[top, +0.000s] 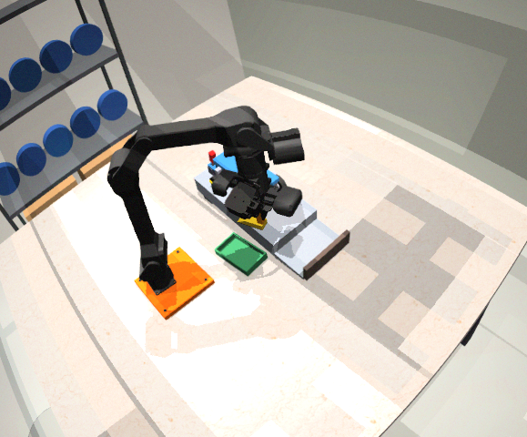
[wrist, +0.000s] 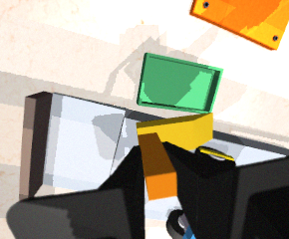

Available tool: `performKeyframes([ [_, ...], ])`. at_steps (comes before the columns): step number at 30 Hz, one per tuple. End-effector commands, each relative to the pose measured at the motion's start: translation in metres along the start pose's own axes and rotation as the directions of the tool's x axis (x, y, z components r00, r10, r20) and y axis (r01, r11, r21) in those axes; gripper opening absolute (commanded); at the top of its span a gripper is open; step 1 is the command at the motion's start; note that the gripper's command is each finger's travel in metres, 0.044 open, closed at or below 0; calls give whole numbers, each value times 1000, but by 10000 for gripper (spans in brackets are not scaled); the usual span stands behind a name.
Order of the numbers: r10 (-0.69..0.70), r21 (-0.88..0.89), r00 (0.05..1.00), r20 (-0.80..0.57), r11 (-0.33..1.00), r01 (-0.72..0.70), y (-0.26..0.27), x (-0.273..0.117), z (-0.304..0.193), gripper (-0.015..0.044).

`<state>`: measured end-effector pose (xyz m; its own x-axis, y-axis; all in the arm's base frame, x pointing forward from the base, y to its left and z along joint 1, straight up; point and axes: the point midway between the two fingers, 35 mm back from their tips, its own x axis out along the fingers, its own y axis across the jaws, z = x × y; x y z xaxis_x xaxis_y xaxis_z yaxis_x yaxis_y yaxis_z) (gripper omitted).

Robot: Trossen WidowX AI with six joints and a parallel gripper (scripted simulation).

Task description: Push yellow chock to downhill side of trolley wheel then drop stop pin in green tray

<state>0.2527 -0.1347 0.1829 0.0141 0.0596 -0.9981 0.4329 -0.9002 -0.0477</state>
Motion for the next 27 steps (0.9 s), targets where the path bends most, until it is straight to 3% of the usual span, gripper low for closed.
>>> performKeyframes([
  [1,-12,173,1000,-10,985,13,1,-1,-1,0],
  [7,-23,360,1000,-18,933,28,1,-1,0,0],
  [27,-22,365,1000,-21,931,28,14,4,-26,0],
])
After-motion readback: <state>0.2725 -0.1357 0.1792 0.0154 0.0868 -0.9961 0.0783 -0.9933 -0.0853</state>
